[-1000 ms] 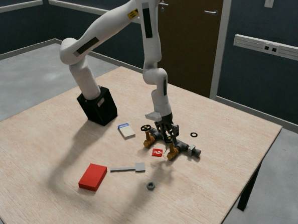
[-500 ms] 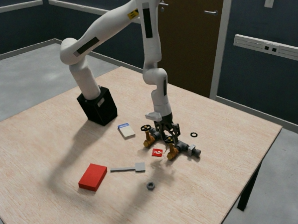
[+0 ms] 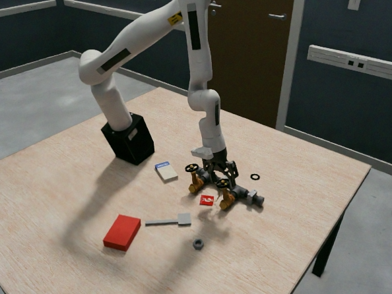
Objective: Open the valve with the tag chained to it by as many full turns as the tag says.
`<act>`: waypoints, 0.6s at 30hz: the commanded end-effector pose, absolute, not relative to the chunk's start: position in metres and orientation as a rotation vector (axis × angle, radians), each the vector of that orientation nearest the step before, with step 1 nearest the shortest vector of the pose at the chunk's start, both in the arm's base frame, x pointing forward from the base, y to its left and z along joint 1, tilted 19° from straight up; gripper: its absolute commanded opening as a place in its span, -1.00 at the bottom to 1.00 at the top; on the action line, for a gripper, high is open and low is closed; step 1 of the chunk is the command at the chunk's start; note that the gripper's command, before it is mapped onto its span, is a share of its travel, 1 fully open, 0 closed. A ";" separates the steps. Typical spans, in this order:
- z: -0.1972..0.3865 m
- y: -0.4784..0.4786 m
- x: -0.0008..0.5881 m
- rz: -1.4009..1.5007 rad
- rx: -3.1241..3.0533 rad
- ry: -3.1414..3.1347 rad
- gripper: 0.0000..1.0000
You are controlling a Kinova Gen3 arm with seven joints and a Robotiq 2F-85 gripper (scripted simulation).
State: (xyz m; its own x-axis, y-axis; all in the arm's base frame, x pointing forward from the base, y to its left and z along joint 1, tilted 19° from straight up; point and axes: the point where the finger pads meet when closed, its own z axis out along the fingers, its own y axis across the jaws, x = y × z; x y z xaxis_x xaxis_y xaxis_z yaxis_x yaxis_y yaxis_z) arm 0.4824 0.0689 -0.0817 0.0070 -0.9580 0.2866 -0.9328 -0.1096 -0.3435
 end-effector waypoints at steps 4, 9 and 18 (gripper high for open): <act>-0.081 0.069 0.483 -0.704 -2.187 2.058 1.00; -0.081 0.069 0.483 -0.704 -2.179 2.064 1.00; -0.081 0.069 0.483 -0.691 -2.028 2.177 1.00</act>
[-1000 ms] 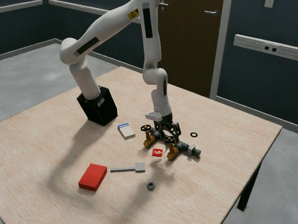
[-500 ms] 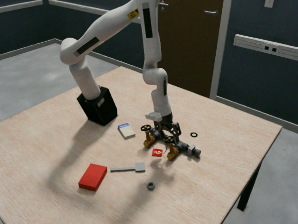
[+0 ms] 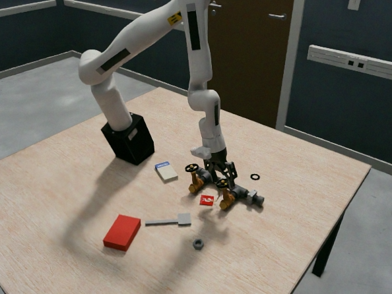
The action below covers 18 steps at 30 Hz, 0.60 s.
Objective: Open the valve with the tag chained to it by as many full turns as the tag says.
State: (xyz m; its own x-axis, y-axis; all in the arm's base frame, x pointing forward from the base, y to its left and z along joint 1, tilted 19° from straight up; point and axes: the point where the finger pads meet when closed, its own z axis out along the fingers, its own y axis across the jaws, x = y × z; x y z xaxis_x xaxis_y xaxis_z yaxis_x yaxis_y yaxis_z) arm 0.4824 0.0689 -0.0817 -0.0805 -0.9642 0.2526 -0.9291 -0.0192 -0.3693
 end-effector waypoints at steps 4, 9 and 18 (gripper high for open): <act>-0.081 0.069 0.483 -0.680 -1.915 2.253 1.00; -0.081 0.069 0.483 -0.657 -1.703 2.377 1.00; -0.081 0.069 0.483 -0.559 -0.990 2.654 1.00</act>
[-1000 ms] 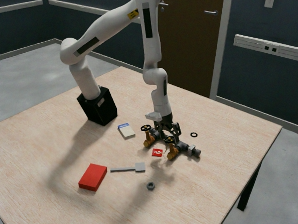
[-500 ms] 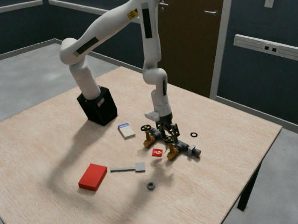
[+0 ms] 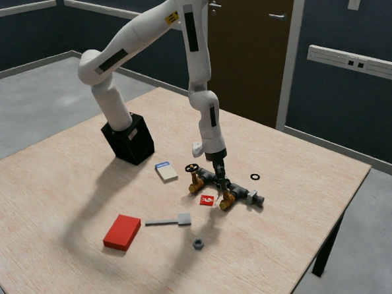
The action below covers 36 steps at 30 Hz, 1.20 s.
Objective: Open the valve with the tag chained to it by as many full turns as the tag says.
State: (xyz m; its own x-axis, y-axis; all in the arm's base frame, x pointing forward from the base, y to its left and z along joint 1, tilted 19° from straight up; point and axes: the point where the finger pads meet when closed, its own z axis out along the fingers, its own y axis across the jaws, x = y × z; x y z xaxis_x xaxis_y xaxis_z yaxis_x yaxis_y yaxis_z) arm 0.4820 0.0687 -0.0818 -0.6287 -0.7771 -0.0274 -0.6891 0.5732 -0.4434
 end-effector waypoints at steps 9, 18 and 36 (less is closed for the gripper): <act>-0.081 0.069 0.483 -0.440 -0.299 2.749 1.00; -0.081 0.069 0.483 -0.260 0.568 2.645 1.00; -0.081 0.069 0.483 -0.020 1.508 2.212 1.00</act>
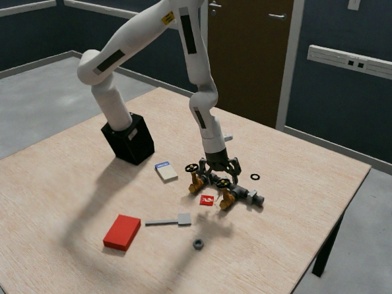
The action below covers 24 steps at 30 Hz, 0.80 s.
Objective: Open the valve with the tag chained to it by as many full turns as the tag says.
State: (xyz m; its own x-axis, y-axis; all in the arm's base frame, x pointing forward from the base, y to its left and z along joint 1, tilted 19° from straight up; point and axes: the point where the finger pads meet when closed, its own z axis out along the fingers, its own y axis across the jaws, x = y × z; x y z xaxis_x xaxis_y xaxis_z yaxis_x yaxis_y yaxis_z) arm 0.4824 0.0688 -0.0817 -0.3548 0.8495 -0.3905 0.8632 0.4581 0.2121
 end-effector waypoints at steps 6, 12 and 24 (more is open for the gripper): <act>-0.081 0.069 0.483 0.006 1.599 2.148 1.00; -0.081 0.069 0.483 0.022 1.653 2.106 1.00; -0.081 0.069 0.483 0.023 1.657 2.103 0.18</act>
